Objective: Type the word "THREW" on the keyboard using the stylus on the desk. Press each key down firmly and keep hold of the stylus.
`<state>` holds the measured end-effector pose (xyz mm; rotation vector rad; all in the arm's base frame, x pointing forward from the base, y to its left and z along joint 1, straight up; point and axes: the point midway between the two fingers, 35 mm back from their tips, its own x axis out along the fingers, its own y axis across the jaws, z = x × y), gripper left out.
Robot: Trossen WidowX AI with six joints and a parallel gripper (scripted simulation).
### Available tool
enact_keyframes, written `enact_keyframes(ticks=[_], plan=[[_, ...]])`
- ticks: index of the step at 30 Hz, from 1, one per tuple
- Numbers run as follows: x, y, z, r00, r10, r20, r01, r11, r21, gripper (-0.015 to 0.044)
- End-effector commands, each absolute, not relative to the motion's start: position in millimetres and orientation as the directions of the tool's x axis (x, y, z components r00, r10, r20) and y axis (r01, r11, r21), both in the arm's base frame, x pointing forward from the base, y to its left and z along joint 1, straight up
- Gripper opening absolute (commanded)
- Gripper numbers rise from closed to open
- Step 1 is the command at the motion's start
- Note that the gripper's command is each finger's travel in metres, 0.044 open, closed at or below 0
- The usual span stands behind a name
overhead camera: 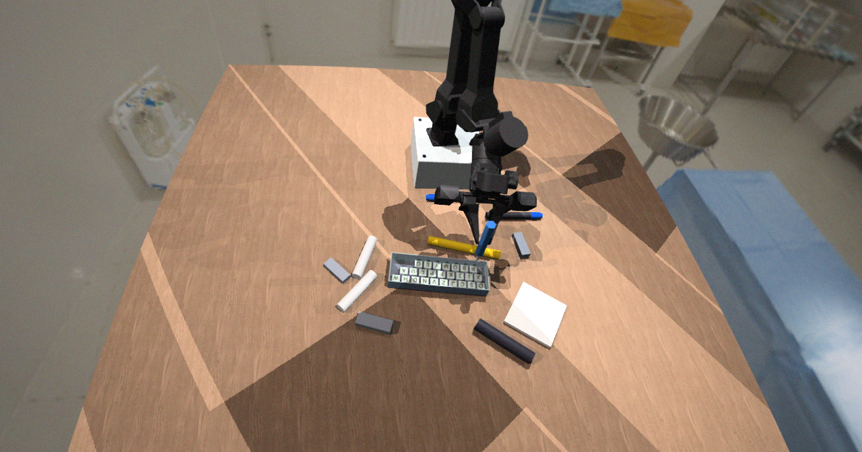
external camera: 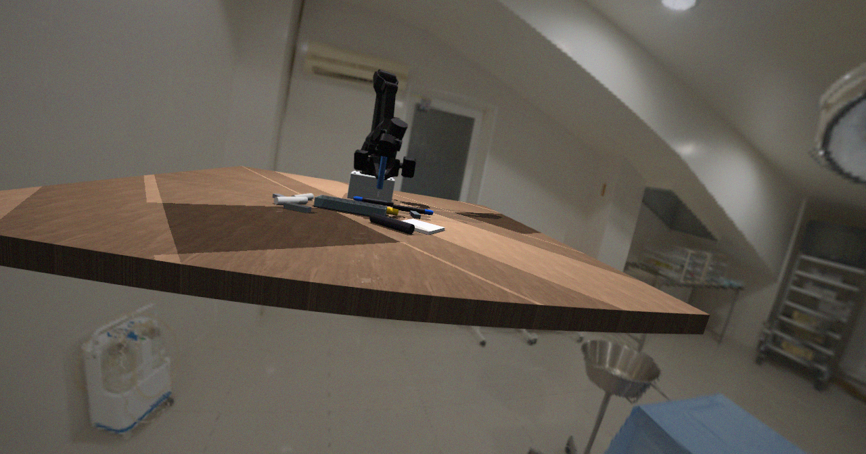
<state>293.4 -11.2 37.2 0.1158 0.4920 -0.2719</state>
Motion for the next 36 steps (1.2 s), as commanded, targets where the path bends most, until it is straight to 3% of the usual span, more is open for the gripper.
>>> enact_keyframes(ticks=[1,36], plan=[[293,-15,37,0.845,-0.229,-0.484,0.283,0.958,0.042,0.0000],[266,-99,40,0.843,-0.245,-0.479,0.291,0.957,0.022,0.0000]])
